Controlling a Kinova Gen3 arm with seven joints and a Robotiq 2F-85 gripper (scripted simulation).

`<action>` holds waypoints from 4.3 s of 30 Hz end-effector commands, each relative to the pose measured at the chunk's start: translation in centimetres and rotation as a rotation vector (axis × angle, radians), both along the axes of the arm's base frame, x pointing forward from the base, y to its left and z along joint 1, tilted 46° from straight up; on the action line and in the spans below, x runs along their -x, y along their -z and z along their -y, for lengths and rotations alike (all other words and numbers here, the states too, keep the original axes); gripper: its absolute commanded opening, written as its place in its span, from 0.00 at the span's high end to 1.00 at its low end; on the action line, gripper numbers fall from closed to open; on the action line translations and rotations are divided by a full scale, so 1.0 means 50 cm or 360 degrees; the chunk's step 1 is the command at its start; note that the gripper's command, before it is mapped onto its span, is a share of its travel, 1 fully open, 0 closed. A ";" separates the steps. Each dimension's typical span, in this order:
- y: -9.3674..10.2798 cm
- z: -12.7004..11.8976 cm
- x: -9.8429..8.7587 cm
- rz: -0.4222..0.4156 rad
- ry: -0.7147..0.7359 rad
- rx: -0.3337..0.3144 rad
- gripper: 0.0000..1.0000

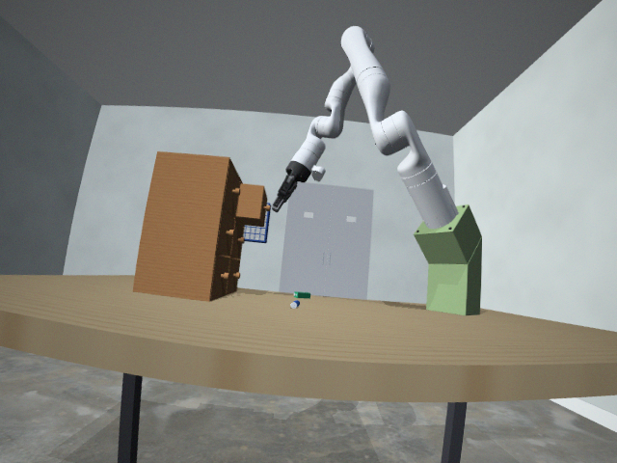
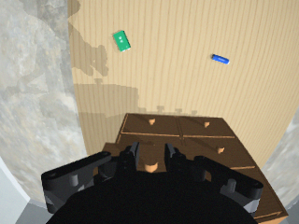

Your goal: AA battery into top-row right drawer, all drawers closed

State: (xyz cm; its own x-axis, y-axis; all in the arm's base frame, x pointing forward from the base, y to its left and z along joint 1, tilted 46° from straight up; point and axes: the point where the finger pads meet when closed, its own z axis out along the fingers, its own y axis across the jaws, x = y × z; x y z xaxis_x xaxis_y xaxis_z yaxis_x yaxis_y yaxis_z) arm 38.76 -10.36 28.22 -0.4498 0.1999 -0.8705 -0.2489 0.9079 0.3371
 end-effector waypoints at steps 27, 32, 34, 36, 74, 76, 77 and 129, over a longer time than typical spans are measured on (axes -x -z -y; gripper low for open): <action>0.075 0.018 0.141 -0.0010 0.0008 -0.0013 0.67; 0.080 0.020 0.152 -0.0013 0.0003 -0.0013 0.67; 0.080 0.020 0.152 -0.0013 0.0003 -0.0013 0.67; 0.080 0.020 0.152 -0.0013 0.0003 -0.0013 0.67; 0.071 0.043 0.207 -0.0158 -0.0044 0.0032 0.67; 0.069 0.046 0.216 -0.0179 -0.0052 0.0039 0.67; 0.069 0.047 0.220 -0.0191 -0.0056 0.0042 0.67; 0.045 0.100 0.394 -0.0638 -0.0215 0.0165 0.67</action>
